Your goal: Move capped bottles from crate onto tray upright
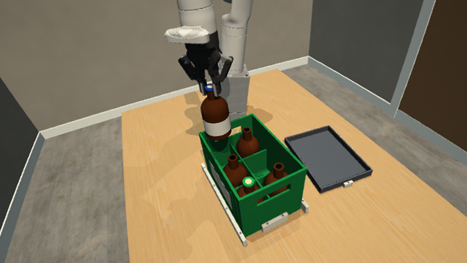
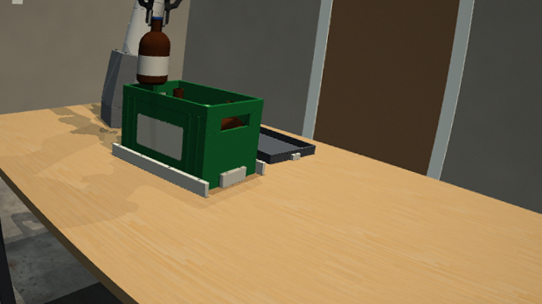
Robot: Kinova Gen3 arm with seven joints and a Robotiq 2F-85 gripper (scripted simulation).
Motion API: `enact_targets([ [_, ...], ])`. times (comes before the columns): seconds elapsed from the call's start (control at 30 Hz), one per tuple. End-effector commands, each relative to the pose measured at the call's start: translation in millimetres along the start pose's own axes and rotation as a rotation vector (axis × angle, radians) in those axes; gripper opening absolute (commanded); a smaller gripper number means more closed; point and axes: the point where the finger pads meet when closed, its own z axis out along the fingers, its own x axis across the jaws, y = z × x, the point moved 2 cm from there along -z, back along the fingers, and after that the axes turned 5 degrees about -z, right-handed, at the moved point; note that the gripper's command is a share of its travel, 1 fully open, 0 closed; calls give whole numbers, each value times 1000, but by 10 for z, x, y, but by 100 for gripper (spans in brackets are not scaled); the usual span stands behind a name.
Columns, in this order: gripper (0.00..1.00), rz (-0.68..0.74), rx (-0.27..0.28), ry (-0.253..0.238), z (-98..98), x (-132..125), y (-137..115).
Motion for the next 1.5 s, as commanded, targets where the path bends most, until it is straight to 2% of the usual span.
enact_targets([
  [0.0, 0, 2, 6, 2, -22, 11, -13],
  [0.87, 0, 6, 11, 4, -45, 10, -10],
  [1.37, 0, 6, 11, 4, -21, -399, -67],
  [1.47, 0, 16, 13, 3, -30, -372, -59],
])
